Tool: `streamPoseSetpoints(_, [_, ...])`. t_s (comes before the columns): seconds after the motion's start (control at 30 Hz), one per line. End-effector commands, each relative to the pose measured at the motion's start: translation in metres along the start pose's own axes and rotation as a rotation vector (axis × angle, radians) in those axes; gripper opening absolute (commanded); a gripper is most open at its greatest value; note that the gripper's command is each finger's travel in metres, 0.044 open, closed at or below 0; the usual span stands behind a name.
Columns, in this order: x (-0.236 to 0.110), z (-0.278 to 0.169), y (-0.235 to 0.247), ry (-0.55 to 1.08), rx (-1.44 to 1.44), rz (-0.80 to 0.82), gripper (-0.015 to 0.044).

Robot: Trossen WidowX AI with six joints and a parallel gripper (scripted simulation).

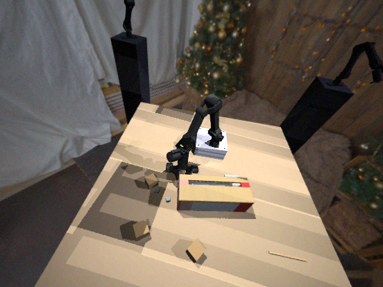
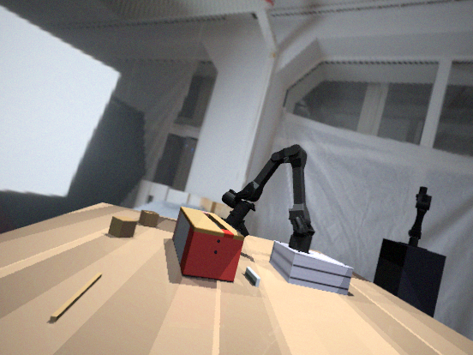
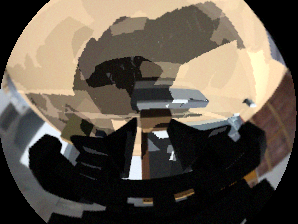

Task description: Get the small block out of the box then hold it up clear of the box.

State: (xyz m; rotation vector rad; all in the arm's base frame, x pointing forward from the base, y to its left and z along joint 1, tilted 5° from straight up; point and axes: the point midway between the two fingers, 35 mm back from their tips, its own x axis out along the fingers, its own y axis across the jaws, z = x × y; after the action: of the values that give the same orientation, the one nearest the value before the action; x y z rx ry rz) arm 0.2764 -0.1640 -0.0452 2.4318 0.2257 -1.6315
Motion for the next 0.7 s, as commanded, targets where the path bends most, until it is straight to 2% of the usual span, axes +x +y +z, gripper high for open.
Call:
streamPoseSetpoints(0.0, [0.002,0.002,-0.003,-0.002,-0.003,-0.010,0.0127])
streamPoseSetpoints(0.03, [0.002,0.002,-0.003,-0.002,-0.003,-0.010,0.0101])
streamPoseSetpoints(0.13, [0.002,0.002,-0.003,-0.002,-0.003,-0.010,0.0081])
streamPoseSetpoints(0.23, [-0.002,-0.003,-0.005,0.007,-0.032,0.000,0.0003])
streamPoseSetpoints(0.67, [-0.055,-0.025,0.000,0.002,0.000,-0.003,0.0000])
